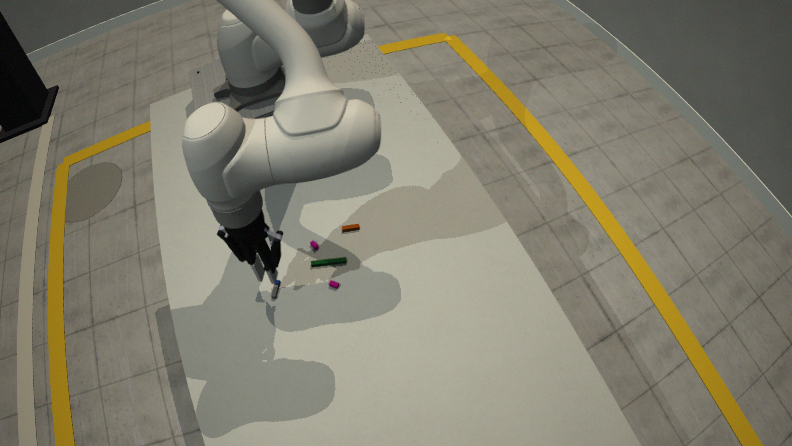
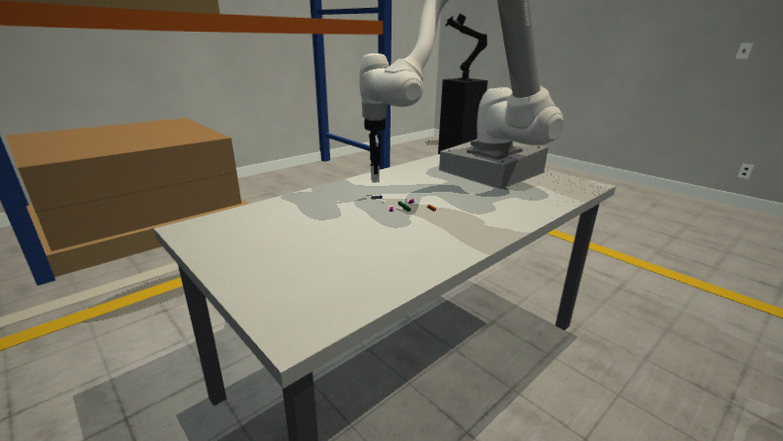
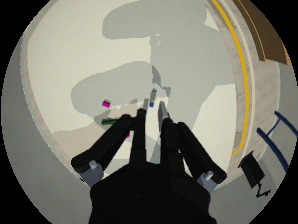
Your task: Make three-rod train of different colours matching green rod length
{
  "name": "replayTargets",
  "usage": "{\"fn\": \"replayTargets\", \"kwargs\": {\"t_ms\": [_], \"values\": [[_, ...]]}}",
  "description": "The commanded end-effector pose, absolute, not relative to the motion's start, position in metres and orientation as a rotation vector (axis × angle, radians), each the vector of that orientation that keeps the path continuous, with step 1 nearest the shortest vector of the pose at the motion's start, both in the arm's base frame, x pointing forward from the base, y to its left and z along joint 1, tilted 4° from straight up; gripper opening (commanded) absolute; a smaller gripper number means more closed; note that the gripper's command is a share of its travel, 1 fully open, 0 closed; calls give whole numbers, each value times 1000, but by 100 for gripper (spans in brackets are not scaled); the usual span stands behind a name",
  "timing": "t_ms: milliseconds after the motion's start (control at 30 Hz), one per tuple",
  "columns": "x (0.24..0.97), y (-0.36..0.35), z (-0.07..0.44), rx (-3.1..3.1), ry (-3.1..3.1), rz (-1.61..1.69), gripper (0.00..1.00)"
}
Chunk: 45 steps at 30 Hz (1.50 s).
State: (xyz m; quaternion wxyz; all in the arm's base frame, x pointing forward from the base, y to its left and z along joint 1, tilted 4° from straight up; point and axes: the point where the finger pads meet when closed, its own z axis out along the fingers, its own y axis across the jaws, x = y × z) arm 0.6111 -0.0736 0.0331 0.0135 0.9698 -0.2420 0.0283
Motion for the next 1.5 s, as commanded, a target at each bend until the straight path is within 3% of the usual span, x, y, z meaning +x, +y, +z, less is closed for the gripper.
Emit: {"fn": "replayTargets", "kwargs": {"t_ms": [0, 300, 333, 1200, 1467], "values": [[611, -73, 44, 3021, -754, 88, 15], [610, -73, 52, 3021, -754, 88, 15], [610, -73, 52, 3021, -754, 88, 100], [608, -64, 51, 3005, -820, 89, 100], [588, -3, 42, 2841, -1299, 93, 100]]}}
